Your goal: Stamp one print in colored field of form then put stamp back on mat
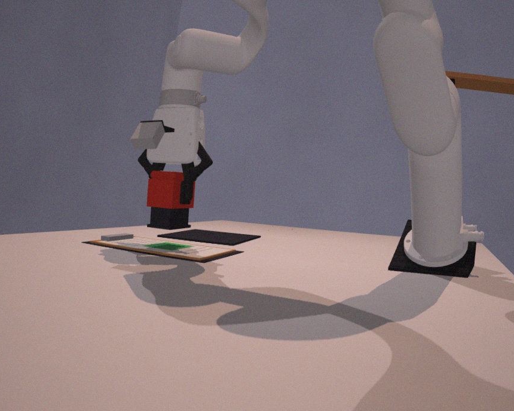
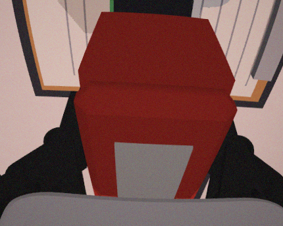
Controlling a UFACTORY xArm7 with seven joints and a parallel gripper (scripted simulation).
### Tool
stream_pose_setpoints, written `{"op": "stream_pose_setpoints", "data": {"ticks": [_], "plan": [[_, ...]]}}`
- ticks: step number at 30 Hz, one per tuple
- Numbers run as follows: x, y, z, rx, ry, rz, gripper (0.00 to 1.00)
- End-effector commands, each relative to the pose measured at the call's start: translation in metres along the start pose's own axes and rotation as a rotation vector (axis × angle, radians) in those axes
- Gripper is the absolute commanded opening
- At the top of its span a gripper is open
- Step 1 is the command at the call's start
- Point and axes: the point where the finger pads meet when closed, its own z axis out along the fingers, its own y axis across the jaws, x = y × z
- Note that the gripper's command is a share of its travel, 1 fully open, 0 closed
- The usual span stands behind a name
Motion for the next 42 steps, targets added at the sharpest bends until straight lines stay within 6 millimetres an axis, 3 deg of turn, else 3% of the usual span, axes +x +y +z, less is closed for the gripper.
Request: {"op": "stream_pose_setpoints", "data": {"ticks": [1,15,31,42], "plan": [[-0.001,0.001,0.008,-0.004,-0.001,0.000,0.35],[-0.002,0.001,0.030,-0.004,-0.001,0.000,0.35],[-0.002,0.001,0.033,-0.004,-0.001,0.000,0.35],[-0.002,0.002,0.055,-0.004,-0.001,0.000,0.35]]}}
